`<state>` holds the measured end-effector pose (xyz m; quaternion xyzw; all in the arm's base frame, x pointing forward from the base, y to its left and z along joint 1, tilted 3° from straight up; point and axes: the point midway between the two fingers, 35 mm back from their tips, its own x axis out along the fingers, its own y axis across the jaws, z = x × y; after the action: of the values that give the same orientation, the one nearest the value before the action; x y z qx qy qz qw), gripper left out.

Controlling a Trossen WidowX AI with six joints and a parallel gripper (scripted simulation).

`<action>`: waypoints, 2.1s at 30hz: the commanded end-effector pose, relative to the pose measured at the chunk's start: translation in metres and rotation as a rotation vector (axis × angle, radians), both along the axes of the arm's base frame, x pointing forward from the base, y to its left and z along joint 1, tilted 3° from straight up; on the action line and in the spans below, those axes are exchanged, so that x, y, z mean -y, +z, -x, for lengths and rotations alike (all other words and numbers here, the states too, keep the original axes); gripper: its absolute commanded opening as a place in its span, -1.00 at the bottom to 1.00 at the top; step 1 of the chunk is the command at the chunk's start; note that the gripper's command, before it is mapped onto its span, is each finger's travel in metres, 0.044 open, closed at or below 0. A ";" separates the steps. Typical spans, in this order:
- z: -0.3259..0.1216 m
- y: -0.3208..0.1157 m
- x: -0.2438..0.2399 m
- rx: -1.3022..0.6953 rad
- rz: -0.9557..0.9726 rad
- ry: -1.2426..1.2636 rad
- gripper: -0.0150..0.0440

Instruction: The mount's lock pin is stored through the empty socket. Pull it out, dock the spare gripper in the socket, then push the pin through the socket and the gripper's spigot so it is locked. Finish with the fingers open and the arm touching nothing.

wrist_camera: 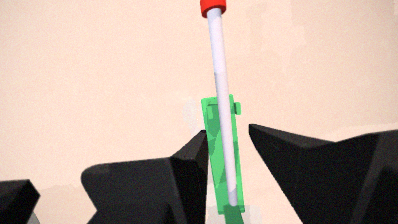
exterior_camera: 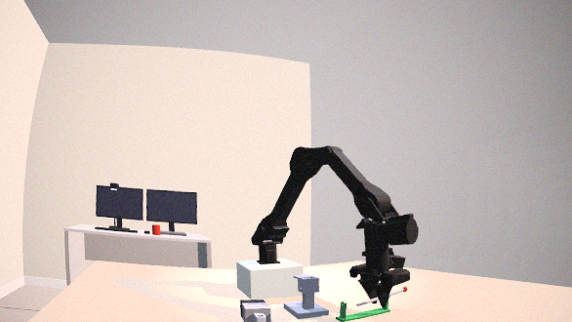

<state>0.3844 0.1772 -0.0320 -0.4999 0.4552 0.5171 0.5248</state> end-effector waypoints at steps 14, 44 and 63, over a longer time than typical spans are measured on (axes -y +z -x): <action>0.003 -0.005 0.002 -0.009 0.008 0.004 -0.44; 0.012 0.021 0.005 -0.042 0.018 0.003 -0.49; 0.003 0.034 0.046 -0.041 0.023 0.007 -0.49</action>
<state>0.3814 0.1388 -0.0002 -0.4963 0.4696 0.5225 0.5100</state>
